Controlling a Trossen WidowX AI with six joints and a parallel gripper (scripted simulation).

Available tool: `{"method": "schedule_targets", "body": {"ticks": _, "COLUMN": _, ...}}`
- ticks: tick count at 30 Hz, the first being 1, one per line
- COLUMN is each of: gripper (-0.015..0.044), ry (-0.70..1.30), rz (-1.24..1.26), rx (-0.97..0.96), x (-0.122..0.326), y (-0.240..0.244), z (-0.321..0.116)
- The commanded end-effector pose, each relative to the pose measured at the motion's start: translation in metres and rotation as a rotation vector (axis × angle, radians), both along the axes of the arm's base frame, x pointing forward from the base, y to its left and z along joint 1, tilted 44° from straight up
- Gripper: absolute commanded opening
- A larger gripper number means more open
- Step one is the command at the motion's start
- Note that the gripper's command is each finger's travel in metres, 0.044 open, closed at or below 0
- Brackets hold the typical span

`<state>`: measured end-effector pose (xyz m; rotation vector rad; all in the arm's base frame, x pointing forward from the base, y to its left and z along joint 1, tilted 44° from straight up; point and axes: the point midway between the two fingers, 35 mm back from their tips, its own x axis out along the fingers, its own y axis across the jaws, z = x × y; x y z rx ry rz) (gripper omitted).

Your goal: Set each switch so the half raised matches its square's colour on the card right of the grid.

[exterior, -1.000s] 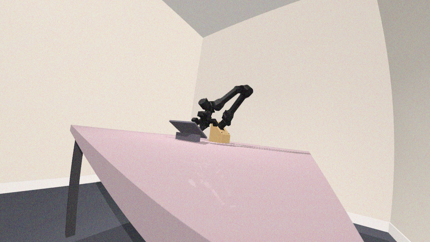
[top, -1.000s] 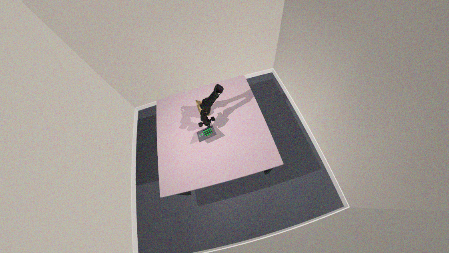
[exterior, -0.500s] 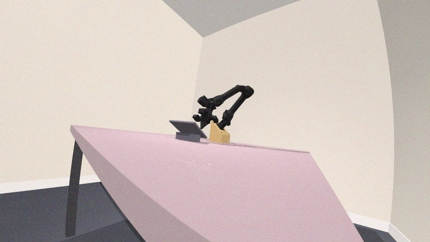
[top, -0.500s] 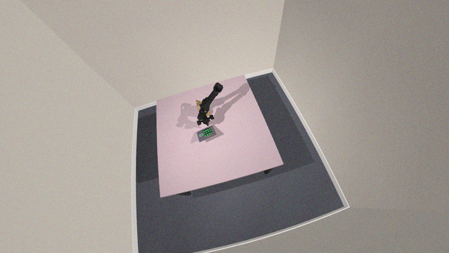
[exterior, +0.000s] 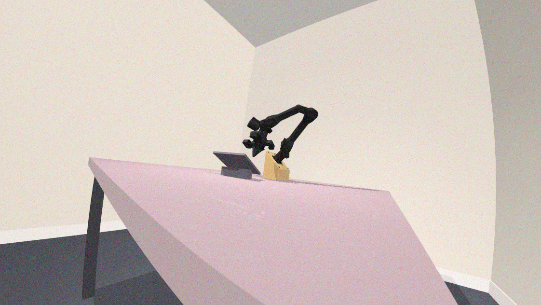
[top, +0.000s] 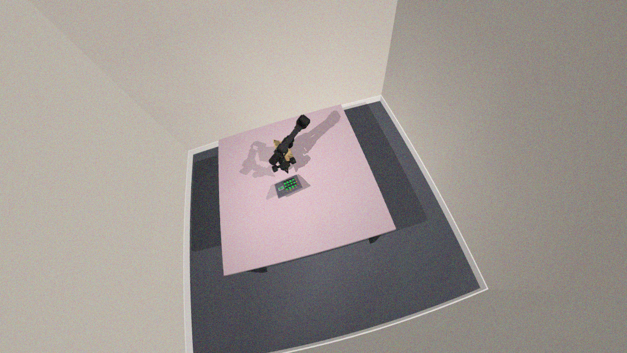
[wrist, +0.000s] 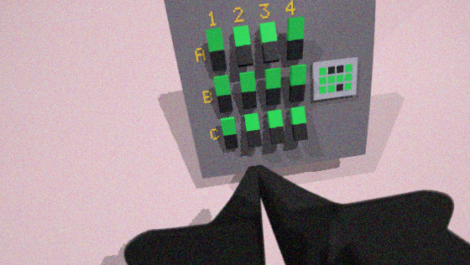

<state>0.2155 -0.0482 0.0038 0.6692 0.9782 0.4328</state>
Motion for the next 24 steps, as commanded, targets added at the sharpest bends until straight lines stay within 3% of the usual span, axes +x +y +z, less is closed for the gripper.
{"method": "schedule_targets", "body": {"ticks": 1, "gripper": 0.0, "ry": -0.003, "rz": 0.002, "rx": -0.002, "x": 0.0, "y": -0.007, "z": -0.005}}
{"method": "schedule_targets", "body": {"ticks": 7, "gripper": 0.0, "ry": -0.022, "rz": -0.016, "rx": 0.0, "x": 0.016, "y": 0.014, "z": -0.026}}
{"method": "schedule_targets", "body": {"ticks": 24, "gripper": 0.0, "ry": -0.024, "rz": -0.016, "rx": 0.001, "x": 0.023, "y": 0.023, "z": -0.033}}
